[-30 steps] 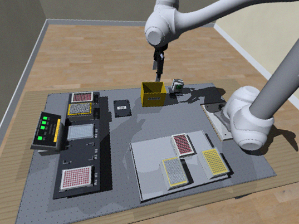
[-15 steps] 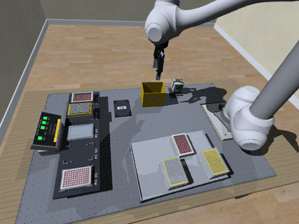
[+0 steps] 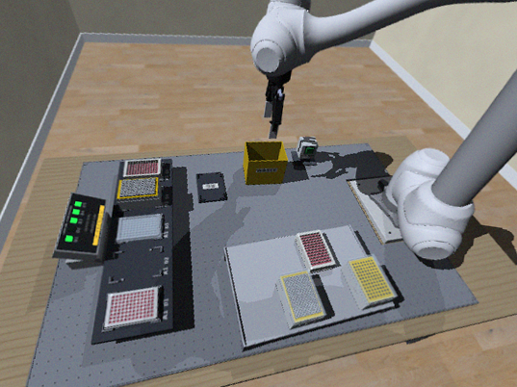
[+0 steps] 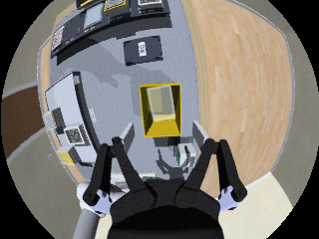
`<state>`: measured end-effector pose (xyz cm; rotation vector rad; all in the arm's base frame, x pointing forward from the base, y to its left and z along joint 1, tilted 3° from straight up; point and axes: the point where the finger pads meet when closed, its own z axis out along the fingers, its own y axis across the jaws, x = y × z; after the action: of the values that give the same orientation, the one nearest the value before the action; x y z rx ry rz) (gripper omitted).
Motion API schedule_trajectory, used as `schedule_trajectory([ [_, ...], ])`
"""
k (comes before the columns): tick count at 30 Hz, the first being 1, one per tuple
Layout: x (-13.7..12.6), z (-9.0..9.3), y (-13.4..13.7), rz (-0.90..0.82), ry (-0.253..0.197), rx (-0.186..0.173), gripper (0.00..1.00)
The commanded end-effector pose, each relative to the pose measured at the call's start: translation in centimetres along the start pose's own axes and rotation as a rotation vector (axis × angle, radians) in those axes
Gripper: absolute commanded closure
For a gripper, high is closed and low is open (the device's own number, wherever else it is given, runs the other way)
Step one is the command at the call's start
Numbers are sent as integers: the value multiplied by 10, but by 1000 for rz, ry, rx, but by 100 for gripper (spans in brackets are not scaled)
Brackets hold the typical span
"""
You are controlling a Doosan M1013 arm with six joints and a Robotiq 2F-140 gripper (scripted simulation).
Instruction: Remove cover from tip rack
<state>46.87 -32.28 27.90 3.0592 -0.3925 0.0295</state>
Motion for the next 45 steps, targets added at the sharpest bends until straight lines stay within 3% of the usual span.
schedule_trajectory([
  [1,0,-2,-4,-5,1,7,23],
  [26,4,-2,-5,-25,1,7,23],
  [45,85,-3,-32,-70,1,7,23],
])
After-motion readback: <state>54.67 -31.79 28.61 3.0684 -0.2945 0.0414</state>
